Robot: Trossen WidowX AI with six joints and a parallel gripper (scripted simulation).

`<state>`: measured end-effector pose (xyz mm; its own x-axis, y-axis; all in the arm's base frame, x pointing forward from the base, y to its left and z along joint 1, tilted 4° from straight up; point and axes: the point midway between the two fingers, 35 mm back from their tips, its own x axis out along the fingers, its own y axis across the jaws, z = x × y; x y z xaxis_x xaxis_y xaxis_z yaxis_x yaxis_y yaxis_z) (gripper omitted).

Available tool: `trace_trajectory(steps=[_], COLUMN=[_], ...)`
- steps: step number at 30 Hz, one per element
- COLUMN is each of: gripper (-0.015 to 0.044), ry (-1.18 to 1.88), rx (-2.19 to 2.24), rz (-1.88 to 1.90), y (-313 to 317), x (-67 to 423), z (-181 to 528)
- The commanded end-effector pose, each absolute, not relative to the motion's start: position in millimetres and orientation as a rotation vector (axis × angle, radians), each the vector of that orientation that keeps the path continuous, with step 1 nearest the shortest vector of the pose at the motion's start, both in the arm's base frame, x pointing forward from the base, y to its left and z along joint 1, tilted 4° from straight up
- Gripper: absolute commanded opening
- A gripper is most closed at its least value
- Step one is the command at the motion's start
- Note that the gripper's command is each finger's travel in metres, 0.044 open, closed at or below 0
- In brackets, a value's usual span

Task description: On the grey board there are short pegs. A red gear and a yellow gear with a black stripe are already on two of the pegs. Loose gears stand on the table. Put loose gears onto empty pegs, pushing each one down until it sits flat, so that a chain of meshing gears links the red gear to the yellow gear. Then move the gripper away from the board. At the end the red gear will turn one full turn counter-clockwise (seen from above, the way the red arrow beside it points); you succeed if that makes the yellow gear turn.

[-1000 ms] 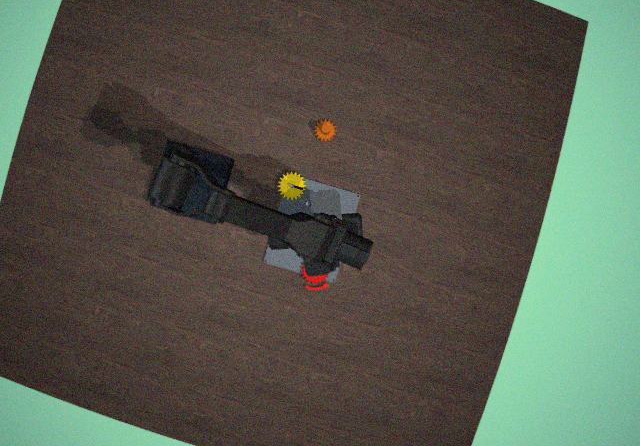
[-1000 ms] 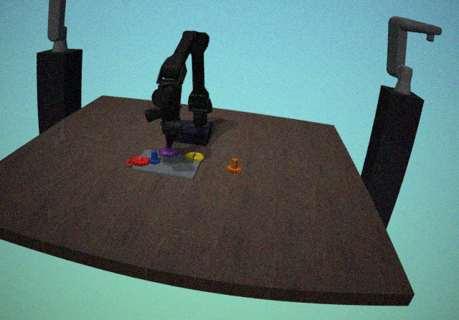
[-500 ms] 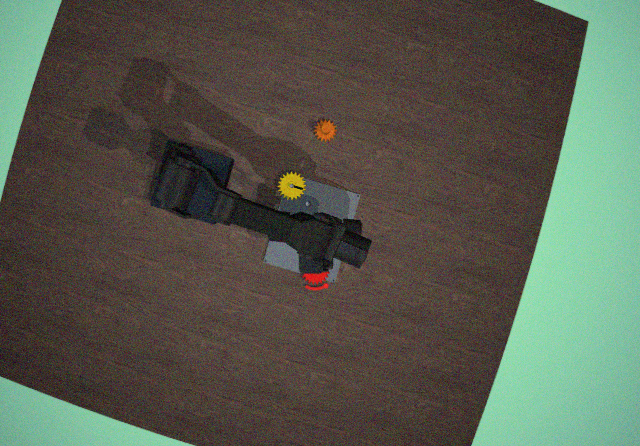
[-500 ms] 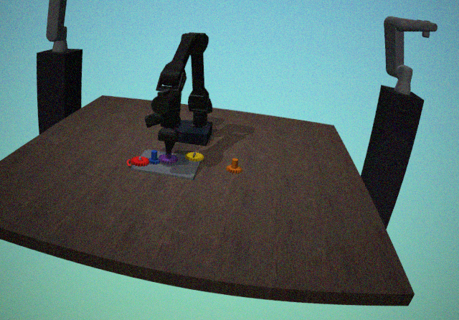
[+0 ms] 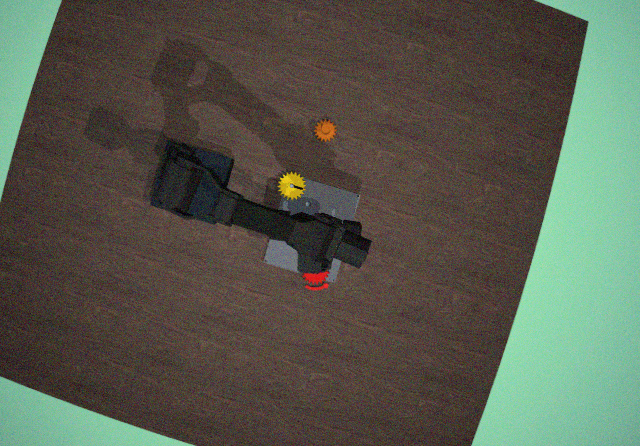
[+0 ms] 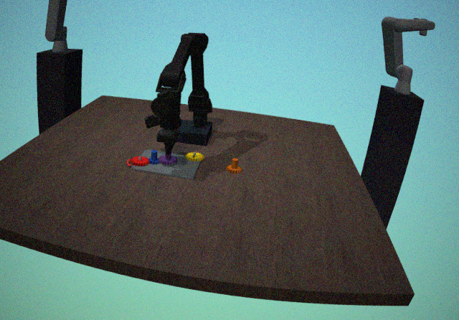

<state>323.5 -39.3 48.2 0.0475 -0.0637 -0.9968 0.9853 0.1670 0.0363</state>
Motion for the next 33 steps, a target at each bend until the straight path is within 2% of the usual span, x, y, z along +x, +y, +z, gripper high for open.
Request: trace_trajectory(steps=[1, 15, 33], gripper=[0.0, 0.0, 0.0], ry=[1.234, 1.301, 1.197], rx=[1.008, 0.873, 1.075], rz=[-1.041, -0.916, -1.103], y=[-38.3, -39.6, -39.2], x=[323.7, 323.4, 322.8], z=[46.6, 44.7, 42.4])
